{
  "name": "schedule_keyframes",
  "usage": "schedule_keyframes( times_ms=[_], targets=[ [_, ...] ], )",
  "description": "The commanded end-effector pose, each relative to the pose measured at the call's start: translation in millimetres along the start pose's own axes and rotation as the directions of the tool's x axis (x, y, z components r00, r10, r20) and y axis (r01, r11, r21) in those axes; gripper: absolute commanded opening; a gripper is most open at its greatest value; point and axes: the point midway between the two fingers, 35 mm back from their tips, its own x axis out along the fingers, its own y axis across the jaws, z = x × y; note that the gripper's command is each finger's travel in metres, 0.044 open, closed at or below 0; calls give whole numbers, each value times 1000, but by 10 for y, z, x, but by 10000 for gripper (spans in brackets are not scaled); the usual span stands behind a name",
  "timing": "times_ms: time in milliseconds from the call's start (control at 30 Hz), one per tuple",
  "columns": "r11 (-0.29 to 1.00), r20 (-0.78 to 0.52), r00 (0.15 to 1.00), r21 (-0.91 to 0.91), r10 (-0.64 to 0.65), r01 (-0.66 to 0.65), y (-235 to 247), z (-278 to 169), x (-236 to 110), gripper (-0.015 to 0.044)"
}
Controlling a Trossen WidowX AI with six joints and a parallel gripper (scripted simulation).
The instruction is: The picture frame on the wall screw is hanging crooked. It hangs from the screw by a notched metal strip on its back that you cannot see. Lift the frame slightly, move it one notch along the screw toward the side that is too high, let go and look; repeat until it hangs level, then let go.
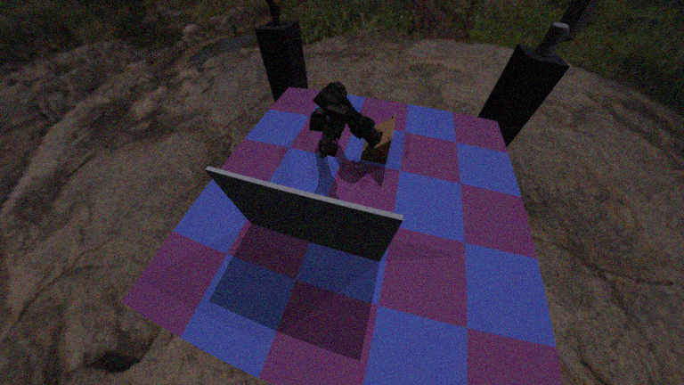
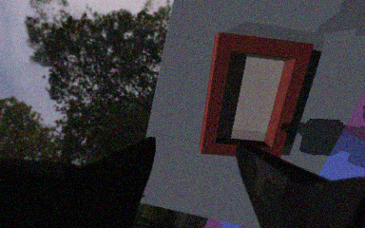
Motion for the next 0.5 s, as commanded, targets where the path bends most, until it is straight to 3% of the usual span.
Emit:
schedule_keyframes(
  times_ms=[0, 467],
  targets=[
    [999, -6, 1000, 38, -3, 4, -158, -36, 187, 260],
    [998, -5, 1000, 66, -4, 4, -304, -13, 305, 260]
  ],
)
